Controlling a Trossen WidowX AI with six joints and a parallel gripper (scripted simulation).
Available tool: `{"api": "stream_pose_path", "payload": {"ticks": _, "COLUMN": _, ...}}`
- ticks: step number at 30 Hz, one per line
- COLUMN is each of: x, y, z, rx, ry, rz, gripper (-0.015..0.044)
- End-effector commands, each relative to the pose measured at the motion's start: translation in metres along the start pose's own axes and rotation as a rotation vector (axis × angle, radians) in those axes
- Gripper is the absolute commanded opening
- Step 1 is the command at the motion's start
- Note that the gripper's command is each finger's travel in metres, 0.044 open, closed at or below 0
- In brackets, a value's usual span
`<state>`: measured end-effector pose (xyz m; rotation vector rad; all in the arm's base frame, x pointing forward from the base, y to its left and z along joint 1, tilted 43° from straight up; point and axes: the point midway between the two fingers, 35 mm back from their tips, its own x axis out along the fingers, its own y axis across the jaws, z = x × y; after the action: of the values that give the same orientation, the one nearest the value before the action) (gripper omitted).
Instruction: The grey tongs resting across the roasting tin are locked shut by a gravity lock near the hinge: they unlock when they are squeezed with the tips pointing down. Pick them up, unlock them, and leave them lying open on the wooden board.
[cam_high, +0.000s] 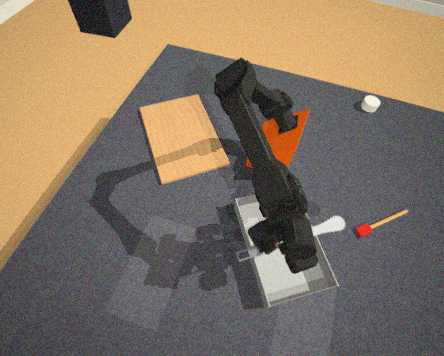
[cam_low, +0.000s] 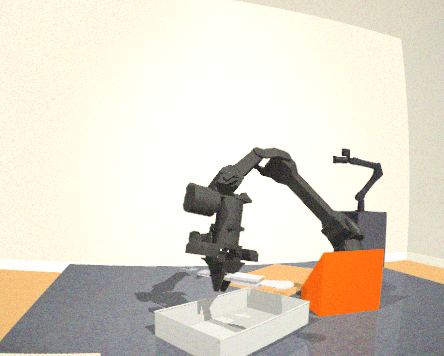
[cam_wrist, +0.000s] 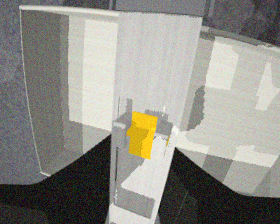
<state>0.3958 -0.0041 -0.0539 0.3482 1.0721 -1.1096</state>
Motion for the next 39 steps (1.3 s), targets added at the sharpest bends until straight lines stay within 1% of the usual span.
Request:
{"api": "stream_pose_path", "payload": {"ticks": 1, "x": -0.002, "y": 0.001, "z": 0.001, "rx": 0.003, "ry": -0.010, "rz": -0.048, "gripper": -0.0150}}
{"api": "stream_pose_path", "payload": {"ticks": 13, "x": -0.006, "y": -0.003, "z": 0.001, "rx": -0.002, "ry": -0.038, "rz": -0.196, "gripper": -0.0150}}
{"api": "stream_pose_path", "payload": {"ticks": 24, "x": -0.007, "y": -0.005, "z": 0.003, "rx": -0.001, "ry": -0.034, "rz": -0.203, "gripper": -0.0150}}
{"api": "stream_pose_path", "payload": {"ticks": 28, "x": -0.014, "y": -0.012, "z": 0.018, "rx": 0.028, "ry": -0.033, "rz": -0.199, "gripper": -0.0150}}
{"api": "stream_pose_path", "payload": {"ticks": 39, "x": -0.044, "y": -0.055, "z": 0.082, "rx": 0.159, "ry": -0.039, "rz": -0.189, "gripper": -0.0150}}
